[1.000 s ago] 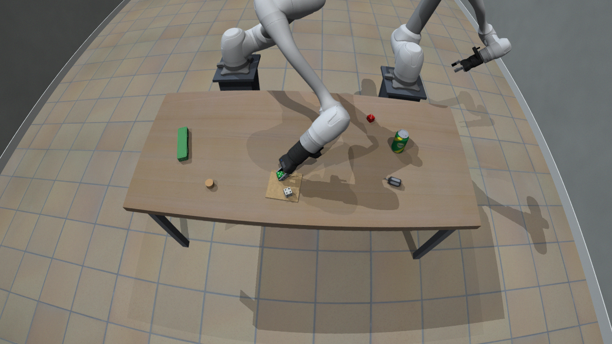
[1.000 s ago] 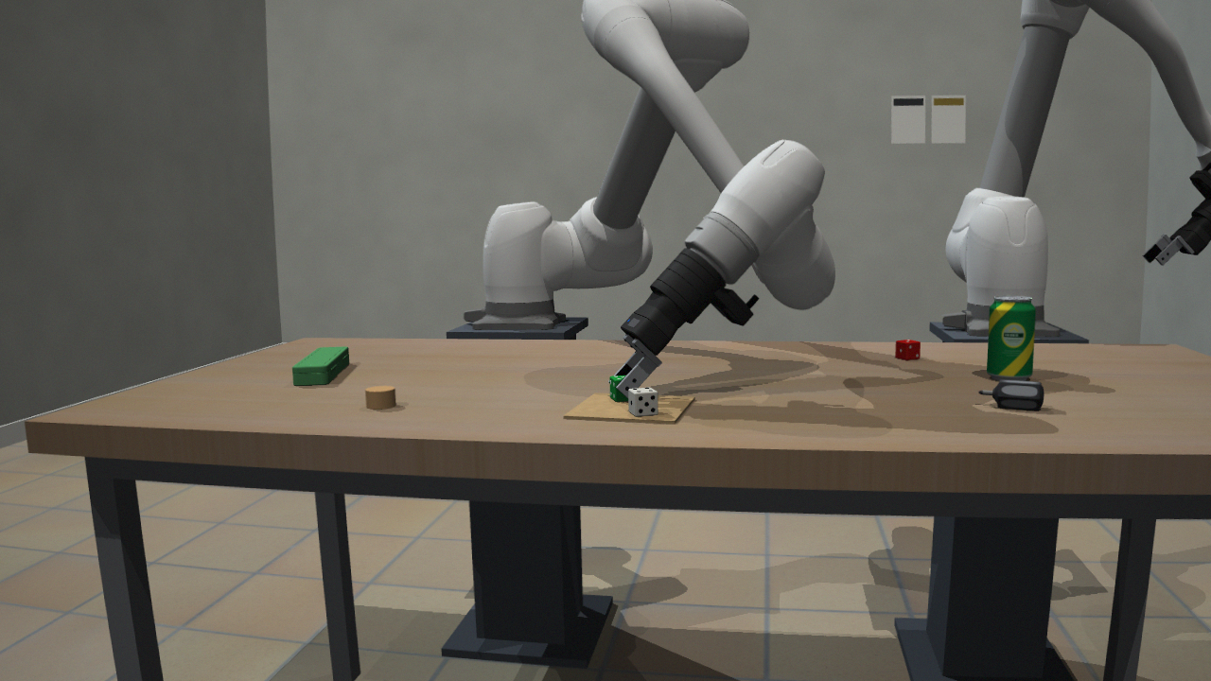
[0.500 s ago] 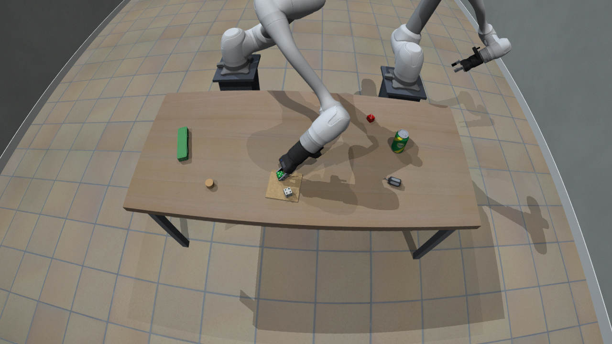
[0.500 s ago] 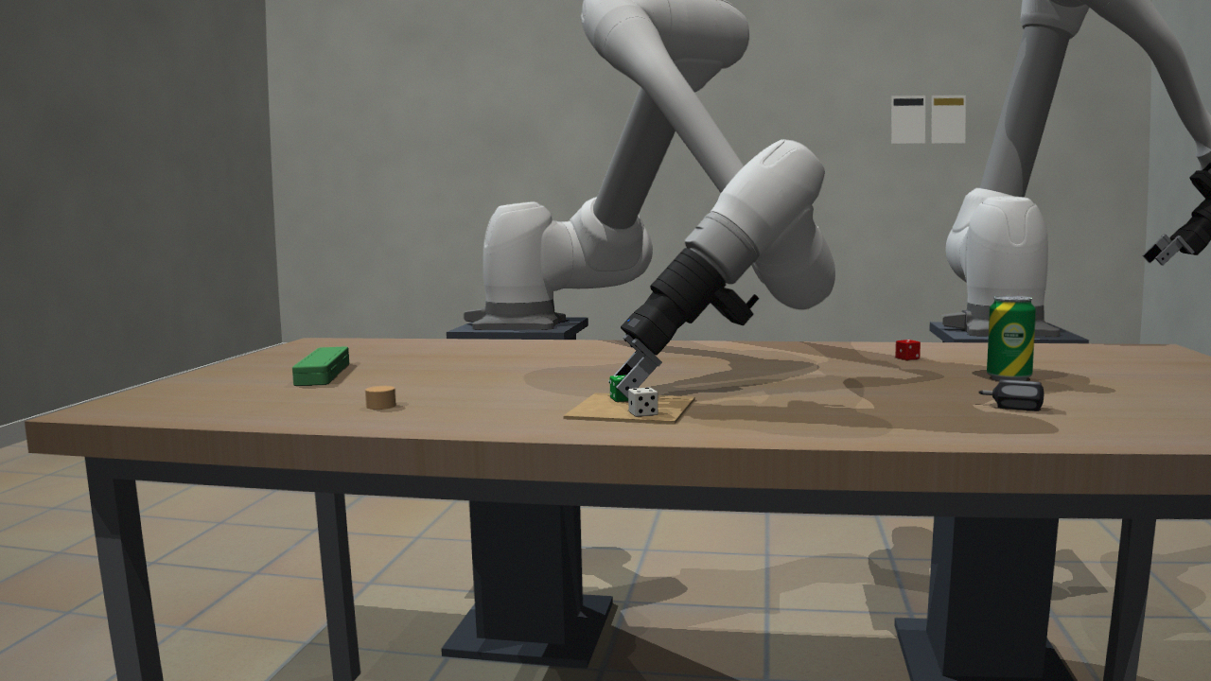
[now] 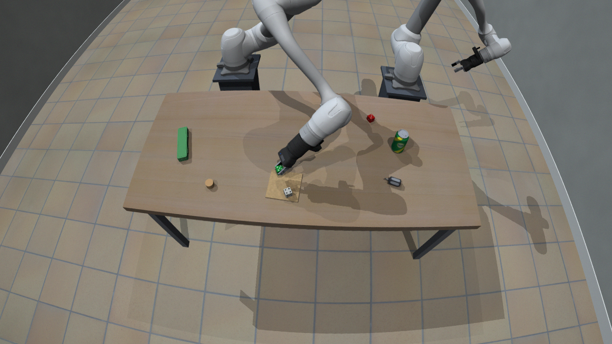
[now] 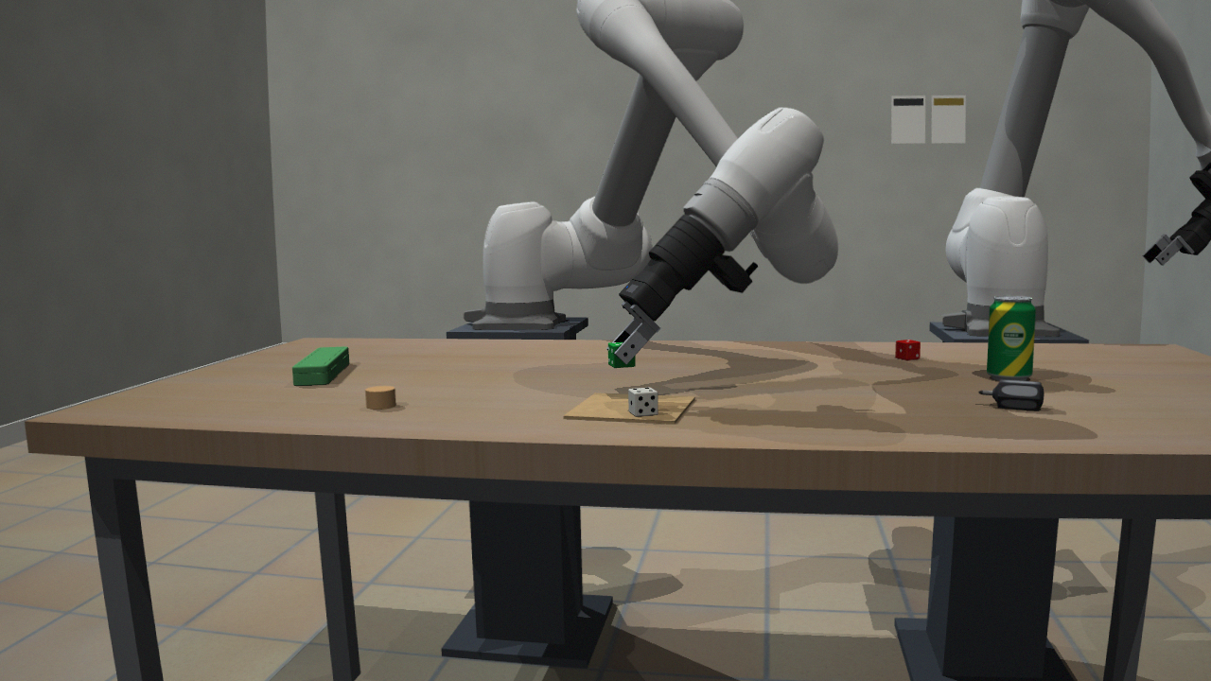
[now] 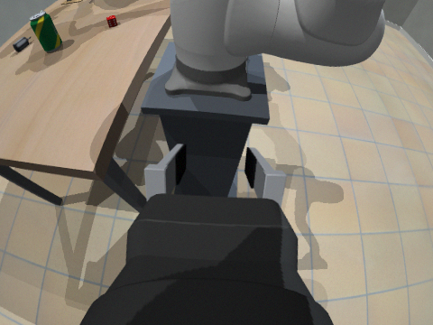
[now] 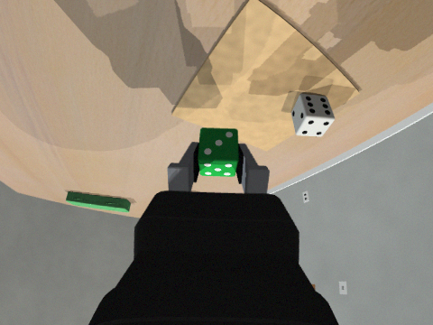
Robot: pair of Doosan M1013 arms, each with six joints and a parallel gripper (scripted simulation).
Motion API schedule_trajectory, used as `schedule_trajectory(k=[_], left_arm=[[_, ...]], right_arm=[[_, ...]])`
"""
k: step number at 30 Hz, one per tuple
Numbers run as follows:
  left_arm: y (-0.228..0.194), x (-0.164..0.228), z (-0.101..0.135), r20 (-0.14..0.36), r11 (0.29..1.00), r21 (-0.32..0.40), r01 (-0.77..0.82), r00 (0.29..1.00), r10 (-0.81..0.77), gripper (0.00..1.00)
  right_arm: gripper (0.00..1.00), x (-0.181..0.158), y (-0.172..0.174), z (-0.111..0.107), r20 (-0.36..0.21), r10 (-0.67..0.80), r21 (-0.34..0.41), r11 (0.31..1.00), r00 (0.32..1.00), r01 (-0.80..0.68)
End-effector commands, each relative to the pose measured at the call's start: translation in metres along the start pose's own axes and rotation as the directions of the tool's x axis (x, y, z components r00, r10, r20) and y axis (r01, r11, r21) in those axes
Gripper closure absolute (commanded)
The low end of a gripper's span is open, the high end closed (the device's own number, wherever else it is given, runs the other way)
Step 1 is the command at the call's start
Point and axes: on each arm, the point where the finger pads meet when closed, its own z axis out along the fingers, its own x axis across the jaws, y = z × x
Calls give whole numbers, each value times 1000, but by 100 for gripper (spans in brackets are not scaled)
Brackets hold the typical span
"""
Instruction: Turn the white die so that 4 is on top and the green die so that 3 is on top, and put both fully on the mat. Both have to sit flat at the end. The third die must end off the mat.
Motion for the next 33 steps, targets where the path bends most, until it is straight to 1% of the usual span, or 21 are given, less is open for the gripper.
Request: schedule_trajectory(k=[1, 7, 20, 23, 27, 29, 31, 33], left_arm=[[-3, 4, 2, -7, 1000, 3, 7, 1000, -7, 0], [-3, 4, 2, -7, 1000, 3, 7, 1000, -7, 0], [-3, 4, 2, -7, 1000, 3, 7, 1000, -7, 0], [-3, 4, 2, -7, 1000, 3, 7, 1000, -7, 0], [-3, 4, 2, -7, 1000, 3, 7, 1000, -7, 0], [-3, 4, 2, -7, 1000, 3, 7, 1000, -7, 0], [-3, 4, 2, -7, 1000, 3, 7, 1000, -7, 0], [-3, 4, 2, -7, 1000, 3, 7, 1000, -7, 0]], right_arm=[[43, 1, 6, -9, -1, -3, 2, 1000, 1000, 3], [43, 1, 14, -17, -1, -3, 2, 1000, 1000, 3], [43, 1, 15, -18, 0, -3, 7, 1000, 1000, 3], [43, 1, 15, -17, 1, -4, 59, 998, 1000, 4], [43, 1, 17, -17, 1, -4, 183, 983, 1000, 4], [43, 1, 17, -17, 1, -4, 231, 973, 1000, 3], [43, 1, 18, -17, -1, -3, 256, 967, 1000, 3], [43, 1, 18, -17, -1, -3, 260, 966, 1000, 3]])
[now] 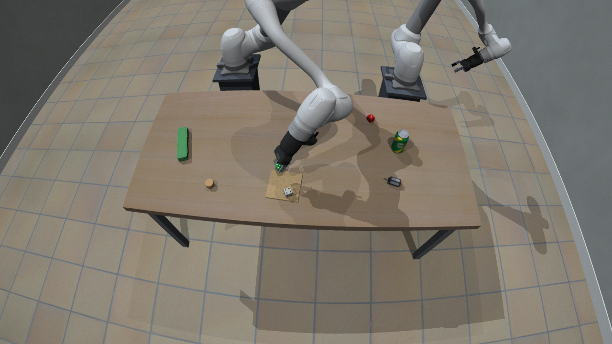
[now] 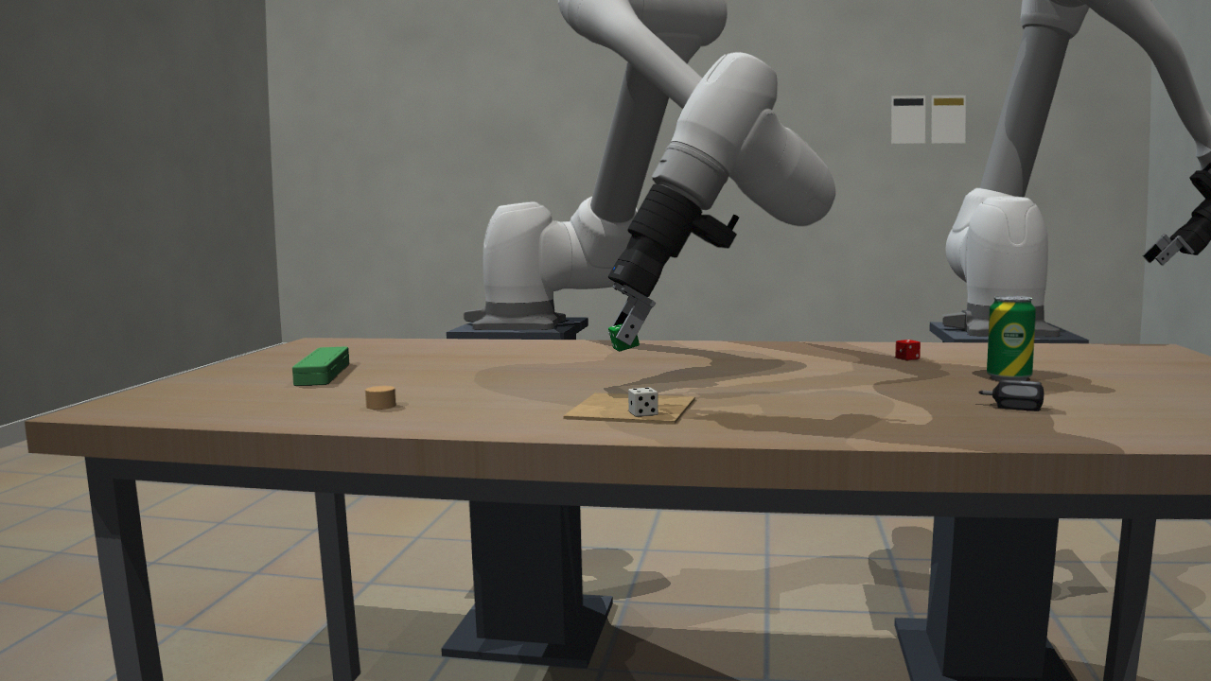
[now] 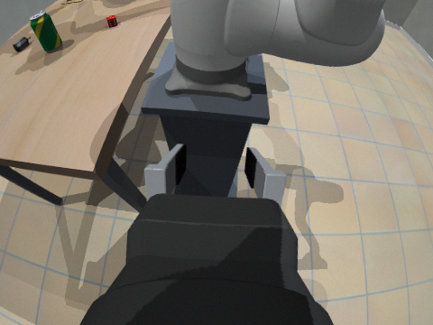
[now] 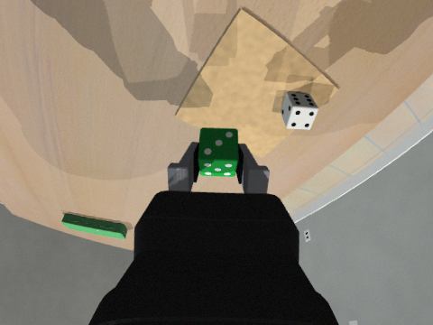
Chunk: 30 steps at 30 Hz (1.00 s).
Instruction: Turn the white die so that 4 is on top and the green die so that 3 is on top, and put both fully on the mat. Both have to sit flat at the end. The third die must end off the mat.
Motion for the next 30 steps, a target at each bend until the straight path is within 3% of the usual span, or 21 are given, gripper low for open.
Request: schedule_trajectory(k=[1, 6, 14, 23, 30], left_arm=[[-3, 4, 2, -7, 1000, 3, 7, 1000, -7, 0], [-3, 4, 2, -7, 1000, 3, 7, 1000, -7, 0], [-3, 4, 2, -7, 1000, 3, 7, 1000, -7, 0], [-3, 4, 2, -7, 1000, 3, 7, 1000, -7, 0], [-3, 4, 2, -7, 1000, 3, 7, 1000, -7, 0]], right_arm=[[43, -1, 0, 1, 1, -7, 28, 1000, 1000, 6], [43, -1, 0, 1, 3, -7, 62, 998, 1000, 7], [43, -1, 3, 2, 2, -7, 272, 962, 1000, 6], [43, -1, 3, 2, 3, -7, 317, 948, 1000, 6], [43, -1, 5, 3, 3, -7, 497, 868, 1000, 5]])
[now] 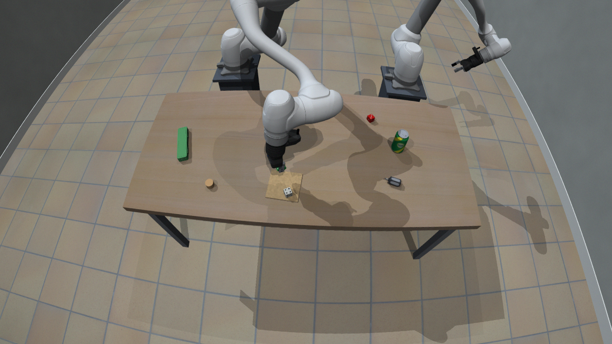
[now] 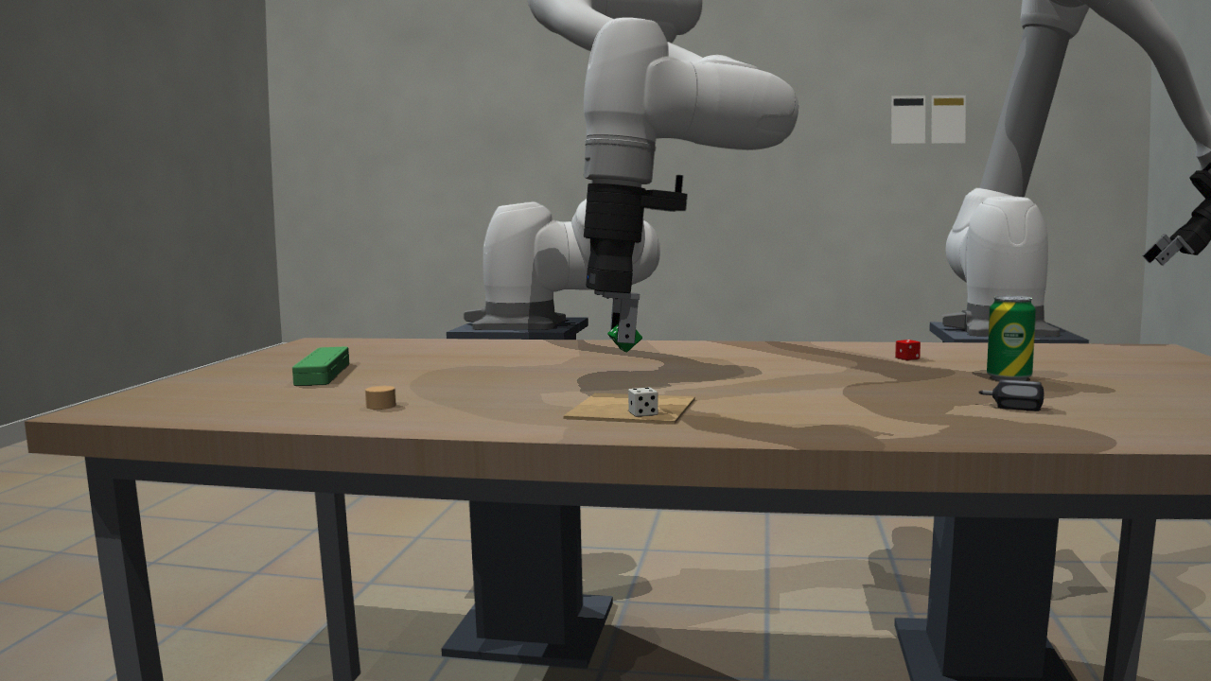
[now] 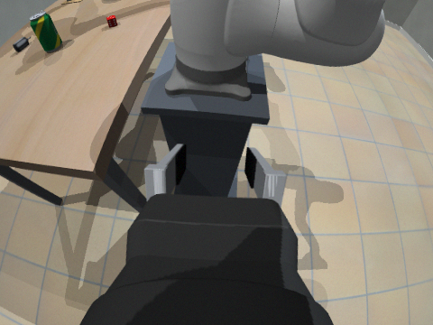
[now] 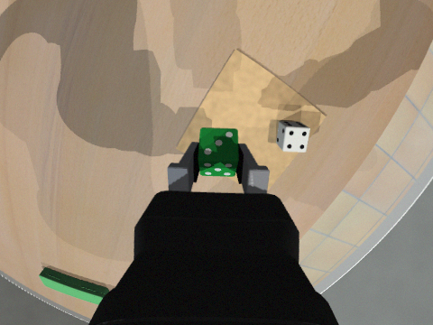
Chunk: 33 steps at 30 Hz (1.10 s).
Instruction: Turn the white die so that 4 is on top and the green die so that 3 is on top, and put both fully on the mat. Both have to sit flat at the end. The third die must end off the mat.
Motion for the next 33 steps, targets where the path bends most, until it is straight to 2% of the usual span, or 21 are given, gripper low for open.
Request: schedule_trajectory(k=[1, 9, 17, 19, 26, 33], left_arm=[[-3, 4, 2, -7, 1000, 3, 7, 1000, -7, 0], [-3, 4, 2, -7, 1000, 3, 7, 1000, -7, 0], [-3, 4, 2, -7, 1000, 3, 7, 1000, -7, 0], [-3, 4, 2, -7, 1000, 3, 7, 1000, -7, 0], [-3, 4, 2, -7, 1000, 3, 7, 1000, -7, 0], [-3, 4, 2, -7, 1000, 3, 7, 1000, -7, 0]], right_arm=[[43, -1, 3, 1, 1, -5, 94, 996, 1000, 5], [43, -1, 3, 1, 1, -5, 124, 992, 1000, 5], [43, -1, 5, 2, 2, -6, 332, 943, 1000, 5], [43, -1, 6, 1, 0, -5, 358, 934, 1000, 5], [43, -1, 6, 1, 1, -5, 376, 927, 1000, 5], [43, -1, 8, 3, 2, -6, 544, 839, 1000, 4]])
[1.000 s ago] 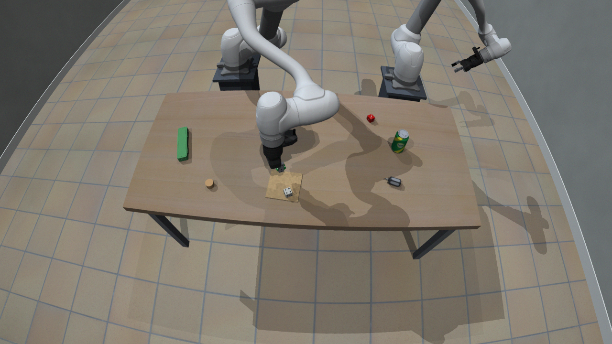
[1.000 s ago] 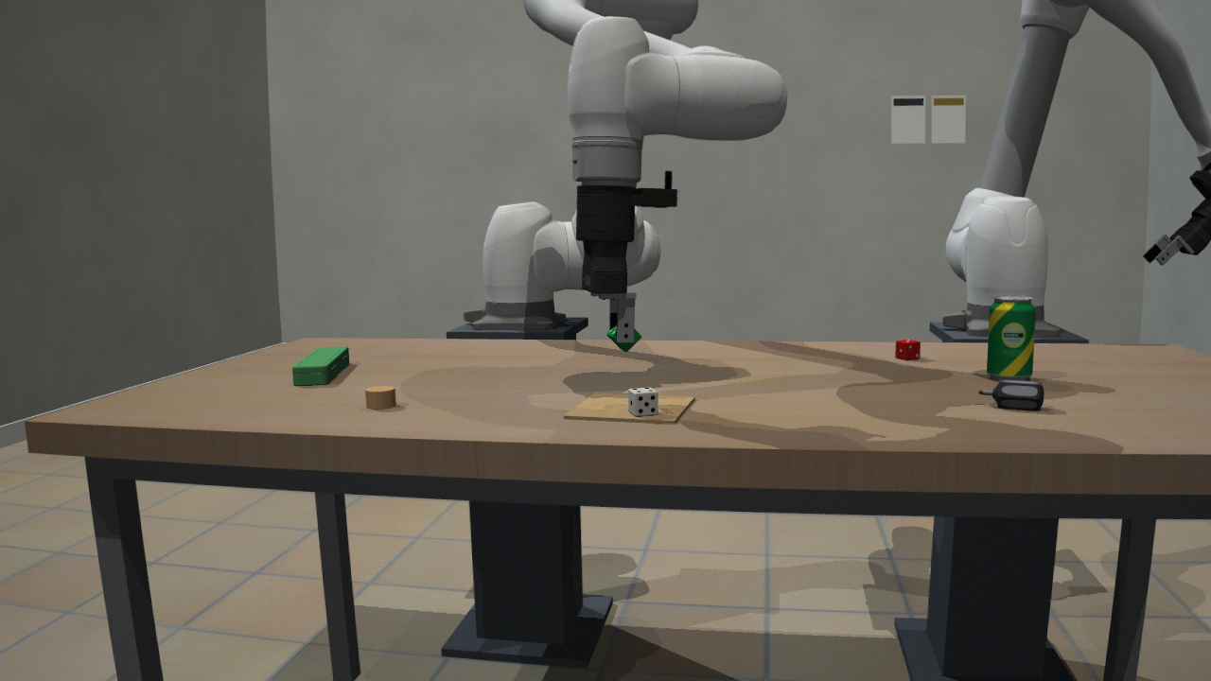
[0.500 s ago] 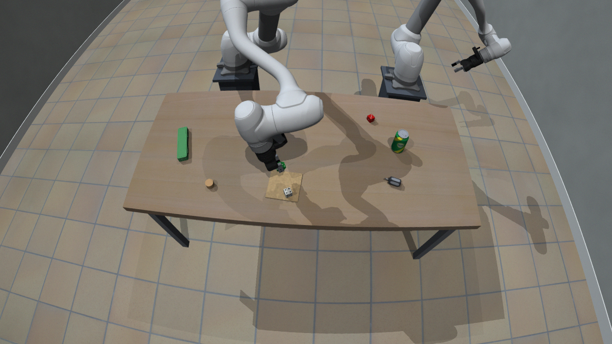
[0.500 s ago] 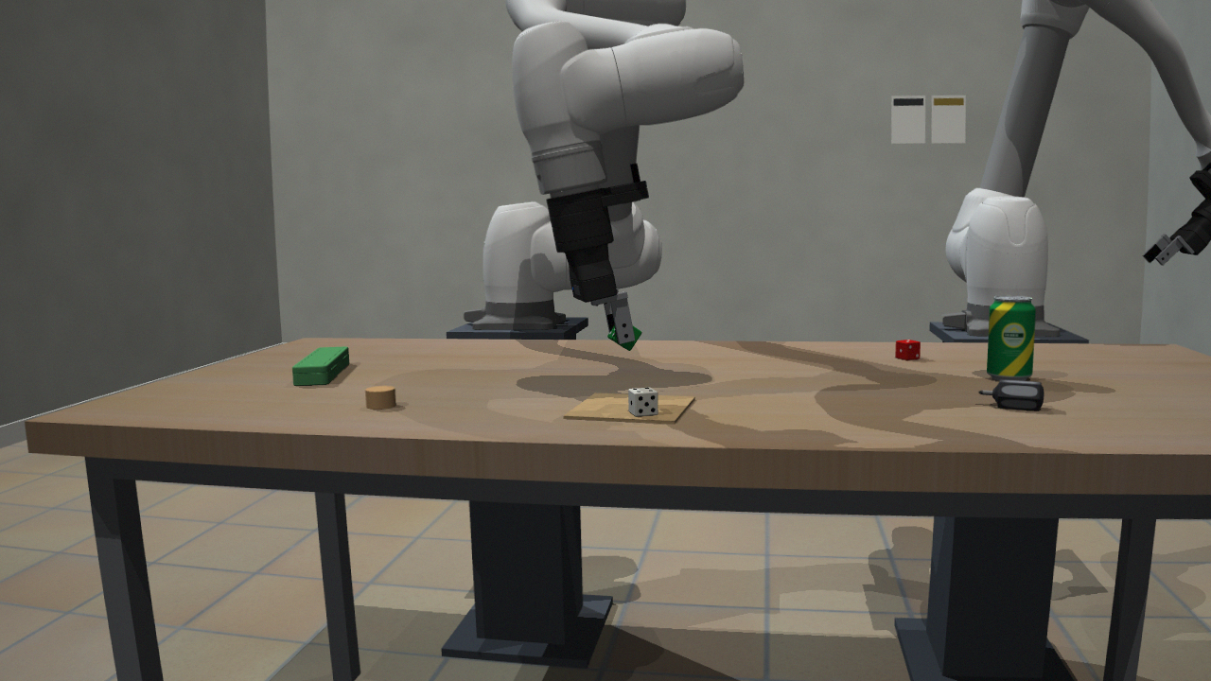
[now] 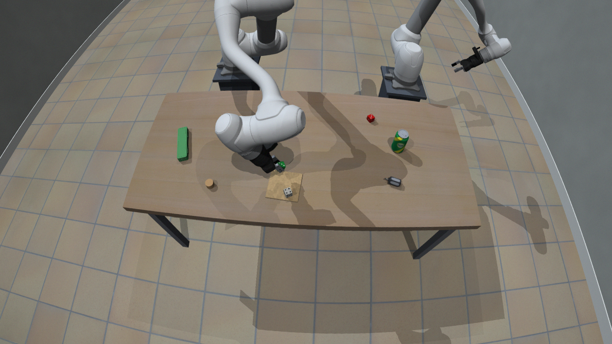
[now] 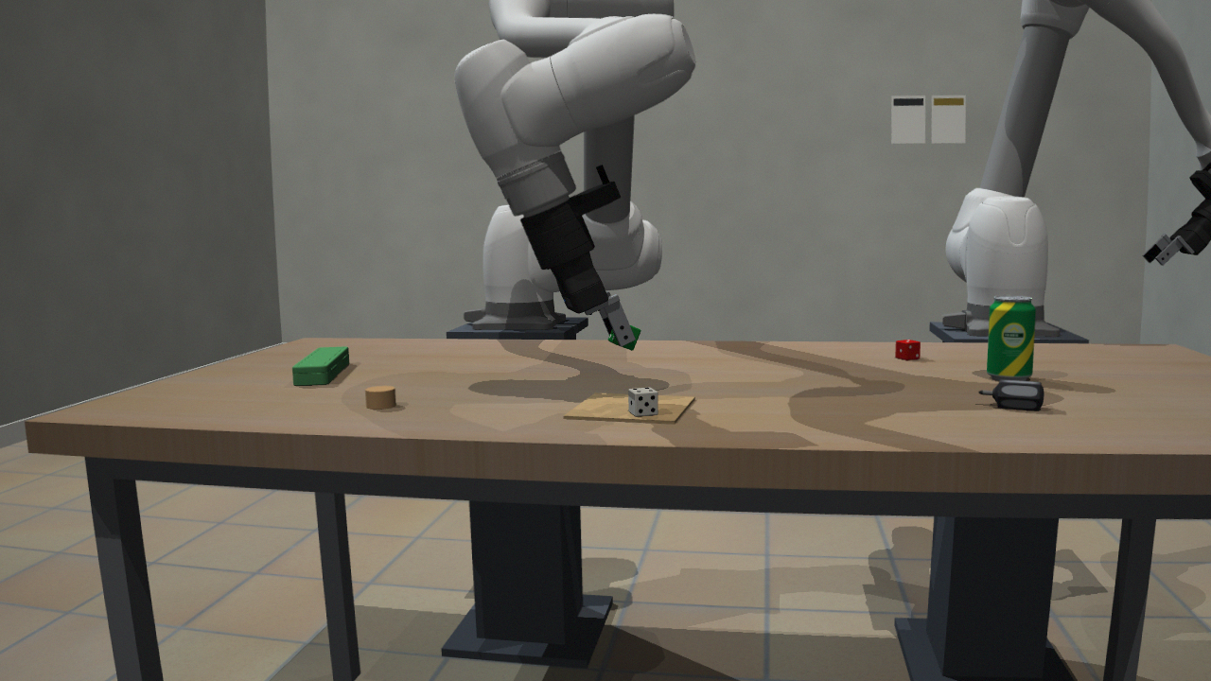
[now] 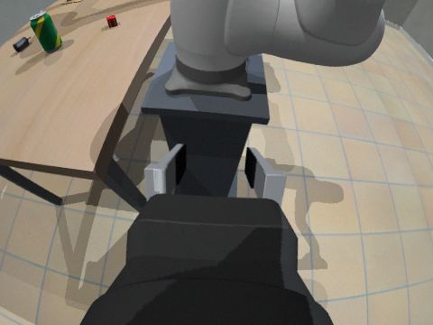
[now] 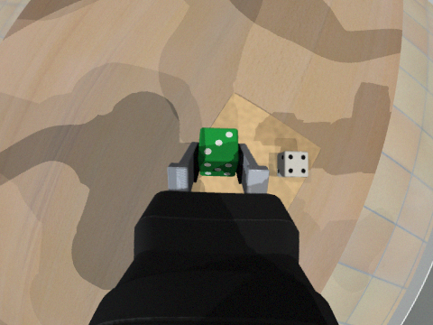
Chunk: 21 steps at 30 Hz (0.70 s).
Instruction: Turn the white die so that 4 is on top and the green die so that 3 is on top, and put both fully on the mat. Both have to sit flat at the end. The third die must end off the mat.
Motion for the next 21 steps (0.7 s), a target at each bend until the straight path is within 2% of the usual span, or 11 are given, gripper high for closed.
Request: schedule_trajectory(k=[1, 3, 10, 18, 21], left_arm=[[-3, 4, 2, -7, 1000, 3, 7, 1000, -7, 0], [-3, 4, 2, -7, 1000, 3, 7, 1000, -7, 0], [-3, 4, 2, -7, 1000, 3, 7, 1000, -7, 0], [-3, 4, 2, -7, 1000, 3, 7, 1000, -7, 0], [-3, 4, 2, -7, 1000, 3, 7, 1000, -7, 0]], right_arm=[[43, 1, 3, -1, 1, -4, 106, 994, 1000, 4], [43, 1, 3, -2, 0, -5, 134, 991, 1000, 5], [43, 1, 3, -1, 1, -4, 154, 988, 1000, 4], [43, 1, 5, 0, 3, -4, 361, 933, 1000, 3], [43, 1, 6, -1, 0, -5, 390, 921, 1000, 4]])
